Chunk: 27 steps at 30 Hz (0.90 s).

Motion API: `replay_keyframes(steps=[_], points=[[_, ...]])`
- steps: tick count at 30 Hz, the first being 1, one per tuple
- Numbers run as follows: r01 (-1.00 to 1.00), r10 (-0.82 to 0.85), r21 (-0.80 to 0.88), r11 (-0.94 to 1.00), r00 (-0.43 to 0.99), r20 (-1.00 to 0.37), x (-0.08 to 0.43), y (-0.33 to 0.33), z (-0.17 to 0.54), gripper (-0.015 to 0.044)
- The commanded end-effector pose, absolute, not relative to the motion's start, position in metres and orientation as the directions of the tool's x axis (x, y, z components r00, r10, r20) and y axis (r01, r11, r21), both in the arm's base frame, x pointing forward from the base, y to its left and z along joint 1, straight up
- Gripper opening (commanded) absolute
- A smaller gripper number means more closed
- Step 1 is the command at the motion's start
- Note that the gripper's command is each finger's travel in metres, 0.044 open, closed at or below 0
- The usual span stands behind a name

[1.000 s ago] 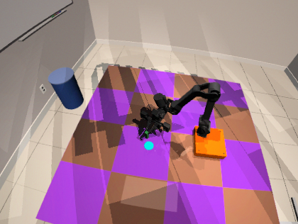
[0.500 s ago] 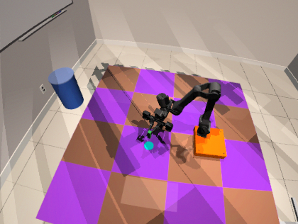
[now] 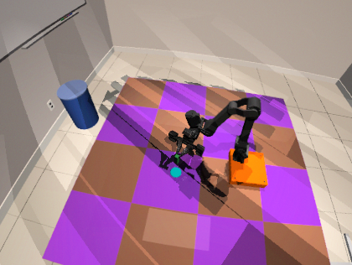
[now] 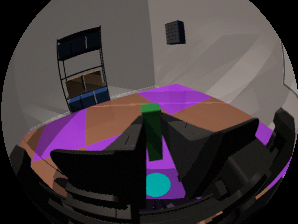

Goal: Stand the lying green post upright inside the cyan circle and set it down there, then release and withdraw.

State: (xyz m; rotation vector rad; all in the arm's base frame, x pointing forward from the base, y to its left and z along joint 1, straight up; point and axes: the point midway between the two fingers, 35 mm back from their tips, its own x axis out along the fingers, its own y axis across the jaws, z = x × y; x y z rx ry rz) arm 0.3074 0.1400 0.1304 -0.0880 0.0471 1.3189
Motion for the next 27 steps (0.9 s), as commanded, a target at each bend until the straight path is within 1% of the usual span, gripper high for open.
replay_keyframes(steps=[1, 27], points=[[-0.970, 0.966, -0.028, 0.241, 0.243, -0.084, 0.308, 0.140, 0.121, 0.0022], [-0.970, 0.966, -0.027, 0.241, 0.243, -0.084, 0.308, 0.140, 0.045, 0.0022]])
